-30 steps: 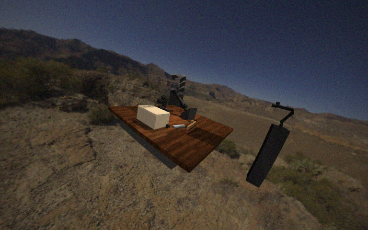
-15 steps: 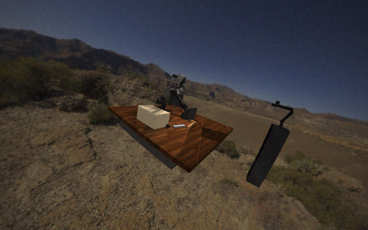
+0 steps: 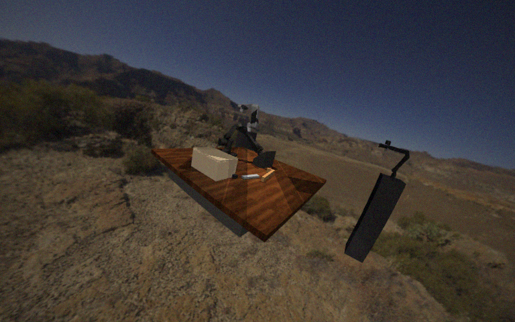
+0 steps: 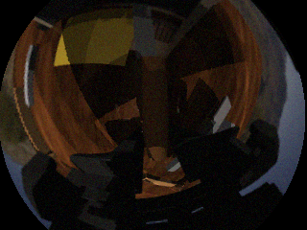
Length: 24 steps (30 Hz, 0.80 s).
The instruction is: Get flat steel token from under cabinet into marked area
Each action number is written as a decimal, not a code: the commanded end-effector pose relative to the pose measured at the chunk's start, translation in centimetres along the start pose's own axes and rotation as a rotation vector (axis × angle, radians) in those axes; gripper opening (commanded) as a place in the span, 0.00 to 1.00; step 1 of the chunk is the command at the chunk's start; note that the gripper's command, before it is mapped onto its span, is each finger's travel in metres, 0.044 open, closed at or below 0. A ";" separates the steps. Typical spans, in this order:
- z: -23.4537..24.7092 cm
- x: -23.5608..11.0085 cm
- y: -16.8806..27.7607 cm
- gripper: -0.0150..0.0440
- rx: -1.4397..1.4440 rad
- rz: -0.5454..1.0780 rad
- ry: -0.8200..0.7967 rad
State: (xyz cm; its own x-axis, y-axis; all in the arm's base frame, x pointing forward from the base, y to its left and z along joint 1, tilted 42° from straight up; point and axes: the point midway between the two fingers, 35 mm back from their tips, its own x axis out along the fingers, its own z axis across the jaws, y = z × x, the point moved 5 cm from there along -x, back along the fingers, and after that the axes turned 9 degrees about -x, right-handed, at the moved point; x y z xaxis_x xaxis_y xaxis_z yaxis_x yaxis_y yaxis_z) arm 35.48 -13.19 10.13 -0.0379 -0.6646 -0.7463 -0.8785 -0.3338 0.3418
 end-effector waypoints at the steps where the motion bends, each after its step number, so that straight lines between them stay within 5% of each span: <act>1: -0.2 0.0 -0.7 0.25 0.003 0.000 0.002; 24: -0.6 0.0 -3.1 0.25 0.004 -0.001 0.002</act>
State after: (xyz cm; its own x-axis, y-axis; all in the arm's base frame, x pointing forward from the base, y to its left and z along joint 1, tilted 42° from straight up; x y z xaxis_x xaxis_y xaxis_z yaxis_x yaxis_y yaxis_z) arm 37.92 -12.63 9.57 -0.0373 -0.6645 -0.7464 -0.8788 -0.3338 0.3410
